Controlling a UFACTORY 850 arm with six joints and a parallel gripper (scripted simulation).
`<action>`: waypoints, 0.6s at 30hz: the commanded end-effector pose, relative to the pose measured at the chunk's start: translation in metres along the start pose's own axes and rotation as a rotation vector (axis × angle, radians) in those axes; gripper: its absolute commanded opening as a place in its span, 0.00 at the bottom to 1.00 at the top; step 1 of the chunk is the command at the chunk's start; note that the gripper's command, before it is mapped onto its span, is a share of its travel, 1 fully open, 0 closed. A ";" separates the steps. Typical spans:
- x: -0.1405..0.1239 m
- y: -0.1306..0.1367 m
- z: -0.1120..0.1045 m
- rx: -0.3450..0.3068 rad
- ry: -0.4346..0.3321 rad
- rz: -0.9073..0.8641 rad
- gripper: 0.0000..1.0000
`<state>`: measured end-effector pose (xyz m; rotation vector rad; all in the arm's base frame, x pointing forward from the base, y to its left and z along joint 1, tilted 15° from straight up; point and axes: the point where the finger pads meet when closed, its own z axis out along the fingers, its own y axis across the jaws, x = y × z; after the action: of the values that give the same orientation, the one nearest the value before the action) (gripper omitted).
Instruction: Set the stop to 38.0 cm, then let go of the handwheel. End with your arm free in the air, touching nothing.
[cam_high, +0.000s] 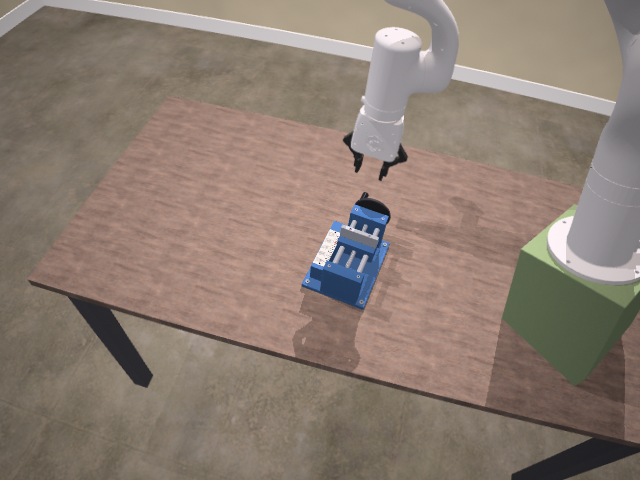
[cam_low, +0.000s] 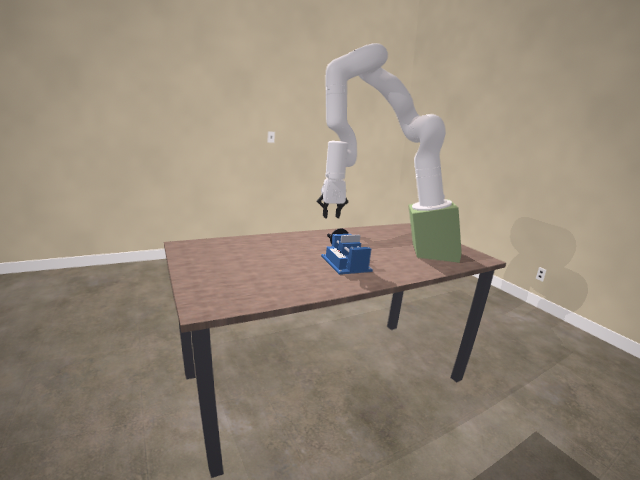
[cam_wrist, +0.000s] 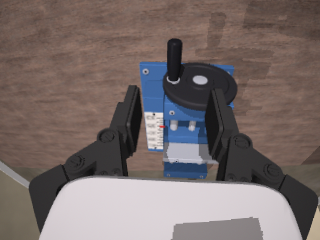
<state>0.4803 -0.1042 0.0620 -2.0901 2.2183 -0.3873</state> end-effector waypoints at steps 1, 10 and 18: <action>-0.008 -0.005 0.000 -0.006 0.004 0.000 0.57; -0.027 -0.014 0.001 -0.006 0.004 0.000 0.57; -0.027 -0.014 0.004 -0.006 0.004 0.000 0.57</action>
<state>0.4955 -0.0789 0.0591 -2.0900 2.2184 -0.3888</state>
